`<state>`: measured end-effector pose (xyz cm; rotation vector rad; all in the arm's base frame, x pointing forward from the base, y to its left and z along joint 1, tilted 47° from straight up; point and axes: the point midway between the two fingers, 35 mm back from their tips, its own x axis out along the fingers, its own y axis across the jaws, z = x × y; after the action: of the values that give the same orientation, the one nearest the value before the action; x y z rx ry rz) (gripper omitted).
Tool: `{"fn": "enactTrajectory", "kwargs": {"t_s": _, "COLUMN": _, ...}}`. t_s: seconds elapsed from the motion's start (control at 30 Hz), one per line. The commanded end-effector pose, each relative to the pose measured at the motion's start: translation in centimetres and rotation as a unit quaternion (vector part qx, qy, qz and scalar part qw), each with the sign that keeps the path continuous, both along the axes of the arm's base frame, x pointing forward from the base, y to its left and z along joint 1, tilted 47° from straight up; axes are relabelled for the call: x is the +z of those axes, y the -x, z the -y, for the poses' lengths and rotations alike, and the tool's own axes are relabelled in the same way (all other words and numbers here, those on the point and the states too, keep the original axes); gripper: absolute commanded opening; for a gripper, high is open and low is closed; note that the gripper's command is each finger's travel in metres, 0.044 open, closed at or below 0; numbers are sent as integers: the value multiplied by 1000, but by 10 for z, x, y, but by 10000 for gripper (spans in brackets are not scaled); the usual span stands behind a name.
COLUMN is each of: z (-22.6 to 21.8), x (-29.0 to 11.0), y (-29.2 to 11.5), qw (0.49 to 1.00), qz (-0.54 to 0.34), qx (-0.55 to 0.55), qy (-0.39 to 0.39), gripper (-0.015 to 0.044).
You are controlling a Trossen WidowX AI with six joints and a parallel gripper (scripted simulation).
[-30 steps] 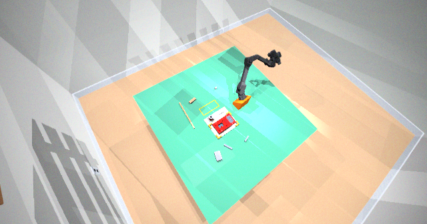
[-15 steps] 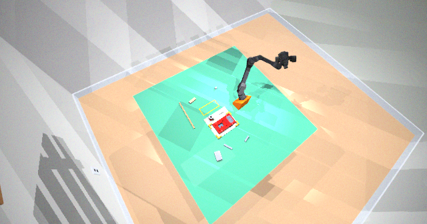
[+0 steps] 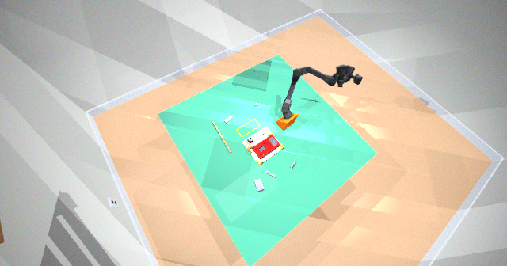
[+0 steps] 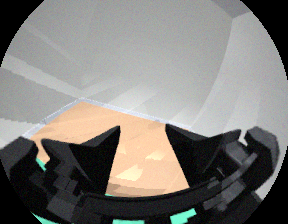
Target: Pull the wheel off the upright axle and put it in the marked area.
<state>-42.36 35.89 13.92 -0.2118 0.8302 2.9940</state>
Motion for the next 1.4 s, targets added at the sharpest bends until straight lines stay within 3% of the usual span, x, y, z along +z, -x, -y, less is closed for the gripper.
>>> {"fn": "enactTrajectory", "kwargs": {"t_s": 0.0, "z": -31, "x": -6, "y": -26, "qw": 998, "qz": 18, "qx": -61, "qy": 29, "gripper": 300}}
{"fn": "enactTrajectory", "kwargs": {"t_s": 0.1, "z": -62, "x": -14, "y": -55, "qw": 989, "qz": 36, "qx": -124, "qy": 75, "gripper": 300}}
{"fn": "enactTrajectory", "kwargs": {"t_s": 0.27, "z": -78, "x": -23, "y": -85, "qw": 986, "qz": 49, "qx": -148, "qy": 61, "gripper": 300}}
{"fn": "enactTrajectory", "kwargs": {"t_s": 0.4, "z": -106, "x": -33, "y": -121, "qw": 968, "qz": 65, "qx": -215, "qy": 113, "gripper": 300}}
{"fn": "enactTrajectory", "kwargs": {"t_s": 0.83, "z": -166, "x": -59, "y": -271, "qw": 861, "qz": 93, "qx": -431, "qy": 253, "gripper": 300}}
{"fn": "enactTrajectory", "kwargs": {"t_s": 1.1, "z": -175, "x": -80, "y": -368, "qw": 749, "qz": 88, "qx": -556, "qy": 351, "gripper": 300}}
{"fn": "enactTrajectory", "kwargs": {"t_s": 1.37, "z": -158, "x": -101, "y": -480, "qw": 584, "qz": 66, "qx": -677, "qy": 443, "gripper": 300}}
